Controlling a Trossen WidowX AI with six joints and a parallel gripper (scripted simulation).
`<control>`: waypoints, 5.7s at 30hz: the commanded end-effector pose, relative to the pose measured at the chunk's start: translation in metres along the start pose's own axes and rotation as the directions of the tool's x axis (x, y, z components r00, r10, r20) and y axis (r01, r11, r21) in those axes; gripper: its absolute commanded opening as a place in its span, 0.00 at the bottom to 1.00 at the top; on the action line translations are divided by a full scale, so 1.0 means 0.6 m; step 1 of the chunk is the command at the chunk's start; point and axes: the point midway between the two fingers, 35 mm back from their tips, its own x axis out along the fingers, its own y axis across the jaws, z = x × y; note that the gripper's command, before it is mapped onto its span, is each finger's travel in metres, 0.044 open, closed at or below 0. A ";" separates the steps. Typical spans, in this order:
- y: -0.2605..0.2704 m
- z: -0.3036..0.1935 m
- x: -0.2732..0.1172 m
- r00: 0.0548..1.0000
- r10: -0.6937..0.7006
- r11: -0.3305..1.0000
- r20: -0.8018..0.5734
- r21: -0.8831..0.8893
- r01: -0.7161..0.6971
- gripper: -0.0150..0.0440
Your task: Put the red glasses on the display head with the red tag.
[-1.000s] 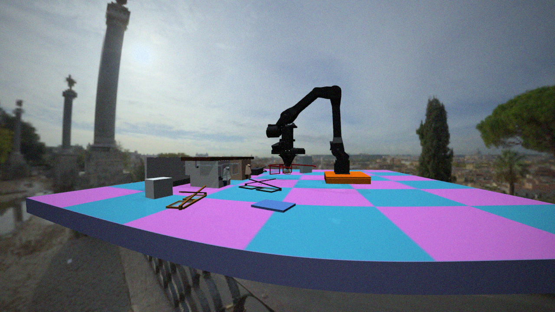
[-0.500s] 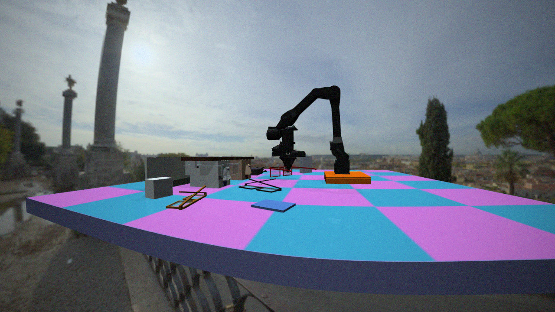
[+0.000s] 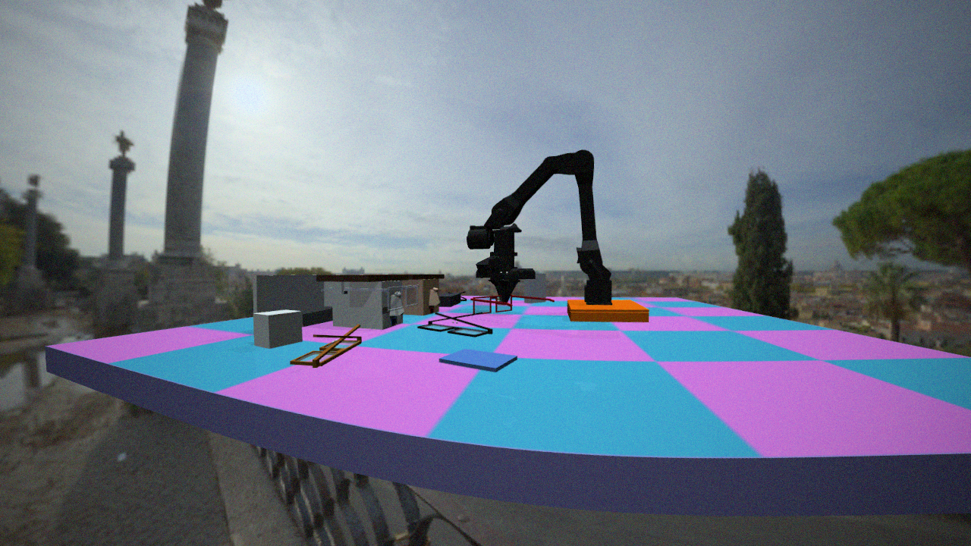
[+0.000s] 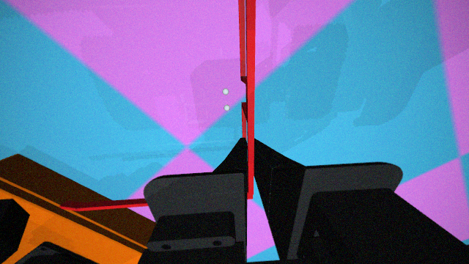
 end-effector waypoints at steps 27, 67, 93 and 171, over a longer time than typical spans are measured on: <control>0.013 -0.001 -0.007 1.000 0.005 1.000 0.000 0.002 -0.005 0.44; 0.015 -0.004 -0.092 1.000 0.009 1.000 0.000 0.014 -0.009 0.49; 0.013 -0.002 -0.041 1.000 0.009 1.000 0.000 0.014 -0.009 0.49; 0.016 0.039 -0.166 0.995 -0.040 0.919 -0.095 -0.394 -0.001 0.25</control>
